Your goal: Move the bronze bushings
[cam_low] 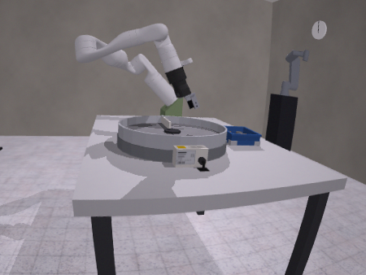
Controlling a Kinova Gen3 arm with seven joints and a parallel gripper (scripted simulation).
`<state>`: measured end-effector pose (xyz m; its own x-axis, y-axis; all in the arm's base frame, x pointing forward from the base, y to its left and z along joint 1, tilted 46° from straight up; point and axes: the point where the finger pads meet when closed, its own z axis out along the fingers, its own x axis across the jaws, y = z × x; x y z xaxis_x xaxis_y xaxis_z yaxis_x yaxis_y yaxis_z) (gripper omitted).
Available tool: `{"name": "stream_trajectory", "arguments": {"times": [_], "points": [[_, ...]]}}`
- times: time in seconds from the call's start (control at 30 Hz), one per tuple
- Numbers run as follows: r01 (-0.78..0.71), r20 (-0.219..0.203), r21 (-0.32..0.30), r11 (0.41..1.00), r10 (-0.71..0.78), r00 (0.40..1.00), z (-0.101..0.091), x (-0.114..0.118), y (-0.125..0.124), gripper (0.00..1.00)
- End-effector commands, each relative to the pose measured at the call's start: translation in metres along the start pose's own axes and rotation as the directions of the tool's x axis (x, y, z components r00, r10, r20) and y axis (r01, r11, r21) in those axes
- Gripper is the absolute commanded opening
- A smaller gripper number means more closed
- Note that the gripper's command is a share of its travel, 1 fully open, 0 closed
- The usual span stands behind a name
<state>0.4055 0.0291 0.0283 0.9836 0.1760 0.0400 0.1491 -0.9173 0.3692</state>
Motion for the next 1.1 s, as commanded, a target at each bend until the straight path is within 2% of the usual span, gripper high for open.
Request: {"name": "stream_trajectory", "arguments": {"times": [0.0, 0.07, 0.3, 0.5, 1.07], "points": [[0.005, -0.001, -0.094, 0.996, -0.005, 1.0, -0.025, -0.005, 0.018, 1.0], [0.0, 0.006, -0.116, 0.993, 0.001, 1.0, -0.031, -0.01, 0.022, 1.0], [-0.029, 0.059, -0.297, 0.955, 0.049, 0.997, -0.075, -0.045, 0.068, 1.0], [-0.043, 0.079, -0.38, 0.924, 0.078, 0.994, -0.1, -0.063, 0.088, 1.0], [-0.046, 0.084, -0.401, 0.915, 0.086, 0.993, -0.107, -0.068, 0.093, 1.0]]}}
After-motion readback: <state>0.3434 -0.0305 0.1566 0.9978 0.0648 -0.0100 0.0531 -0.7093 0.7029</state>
